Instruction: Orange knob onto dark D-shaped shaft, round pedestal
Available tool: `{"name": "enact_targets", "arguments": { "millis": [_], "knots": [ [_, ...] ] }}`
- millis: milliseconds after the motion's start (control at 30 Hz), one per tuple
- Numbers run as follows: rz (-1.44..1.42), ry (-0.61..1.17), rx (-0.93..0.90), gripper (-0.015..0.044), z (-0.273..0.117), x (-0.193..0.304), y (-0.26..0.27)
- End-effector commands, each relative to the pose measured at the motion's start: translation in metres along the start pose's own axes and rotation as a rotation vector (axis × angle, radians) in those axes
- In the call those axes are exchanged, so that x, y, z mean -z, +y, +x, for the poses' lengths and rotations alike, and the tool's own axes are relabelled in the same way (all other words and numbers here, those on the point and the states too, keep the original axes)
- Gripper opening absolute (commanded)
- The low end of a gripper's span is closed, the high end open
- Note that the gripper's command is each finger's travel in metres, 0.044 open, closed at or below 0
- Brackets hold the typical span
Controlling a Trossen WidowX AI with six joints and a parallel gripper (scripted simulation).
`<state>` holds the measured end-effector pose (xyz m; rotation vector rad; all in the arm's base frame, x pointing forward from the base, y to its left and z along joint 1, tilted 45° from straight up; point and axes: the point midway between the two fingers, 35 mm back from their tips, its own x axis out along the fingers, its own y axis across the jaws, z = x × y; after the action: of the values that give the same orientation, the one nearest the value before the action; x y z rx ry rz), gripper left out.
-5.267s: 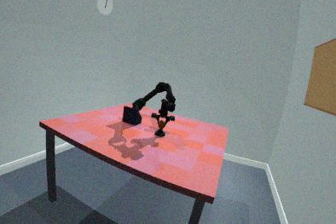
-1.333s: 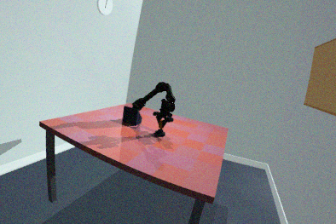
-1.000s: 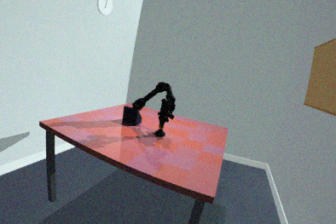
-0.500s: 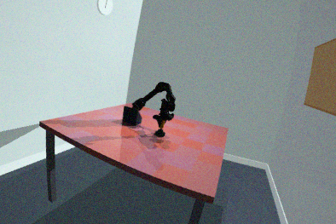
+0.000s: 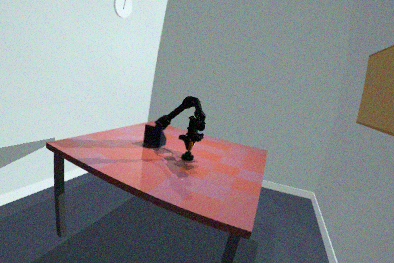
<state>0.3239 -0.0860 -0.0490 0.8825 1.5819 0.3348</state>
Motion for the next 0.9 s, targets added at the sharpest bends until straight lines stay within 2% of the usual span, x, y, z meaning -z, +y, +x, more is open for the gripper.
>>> {"name": "enact_targets", "arguments": {
  "millis": [0, 867],
  "knots": [
    [0.002, -0.006, 0.002, 0.0000, -0.0013, -0.0016, 0.0002],
    [0.055, -0.006, 0.002, 0.0000, -0.0028, -0.0003, -0.0009]
  ]
}}
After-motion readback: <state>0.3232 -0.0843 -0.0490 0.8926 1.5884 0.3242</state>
